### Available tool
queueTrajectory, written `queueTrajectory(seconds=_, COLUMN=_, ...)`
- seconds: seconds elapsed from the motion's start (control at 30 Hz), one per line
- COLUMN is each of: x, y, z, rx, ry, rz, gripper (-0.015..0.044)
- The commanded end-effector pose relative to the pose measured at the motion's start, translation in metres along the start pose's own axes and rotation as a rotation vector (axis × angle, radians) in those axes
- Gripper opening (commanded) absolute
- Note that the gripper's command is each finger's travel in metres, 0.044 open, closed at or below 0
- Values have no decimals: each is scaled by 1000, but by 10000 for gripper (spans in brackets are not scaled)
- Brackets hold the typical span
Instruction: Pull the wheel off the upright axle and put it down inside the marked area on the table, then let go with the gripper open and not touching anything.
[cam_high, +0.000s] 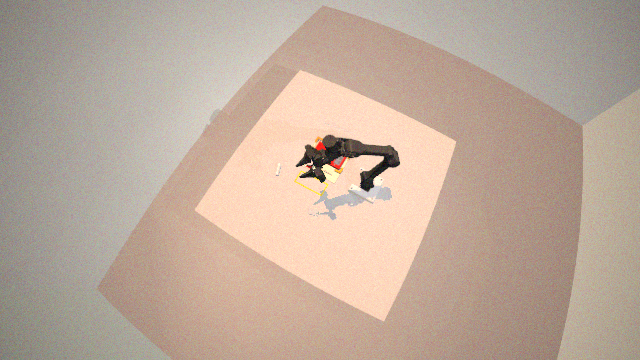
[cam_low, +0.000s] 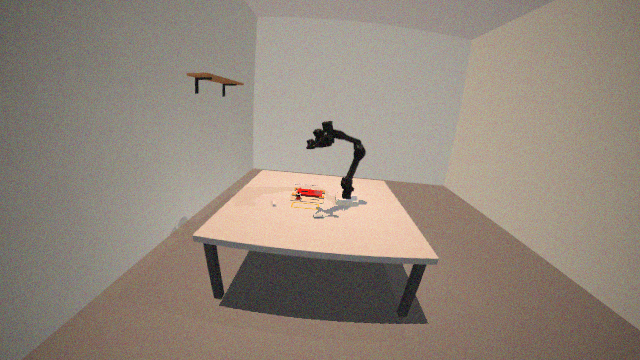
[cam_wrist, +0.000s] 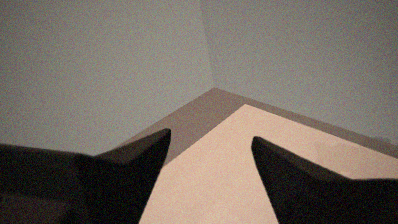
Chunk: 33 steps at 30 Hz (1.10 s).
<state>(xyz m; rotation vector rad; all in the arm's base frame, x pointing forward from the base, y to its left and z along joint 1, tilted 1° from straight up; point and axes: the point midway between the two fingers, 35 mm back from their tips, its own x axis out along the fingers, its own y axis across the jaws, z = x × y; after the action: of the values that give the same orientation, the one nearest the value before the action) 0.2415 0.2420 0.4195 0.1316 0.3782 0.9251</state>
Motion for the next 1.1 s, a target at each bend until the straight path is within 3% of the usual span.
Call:
queueTrajectory(seconds=0.0, x=25, y=-49, z=-29, rx=239, ry=121, rz=-147, gripper=300)
queueTrajectory(seconds=0.37, x=46, y=-177, z=-124, rx=957, ry=322, rz=-639, gripper=300)
queueTrajectory(seconds=0.53, x=33, y=-228, z=-173, rx=1318, ry=339, rz=-938, gripper=300)
queueTrajectory(seconds=0.77, x=-9, y=-281, z=-242, rx=1812, ry=257, rz=-1483, gripper=300)
queueTrajectory(seconds=1.07, x=-9, y=-282, z=-243, rx=1823, ry=253, rz=-1499, gripper=300)
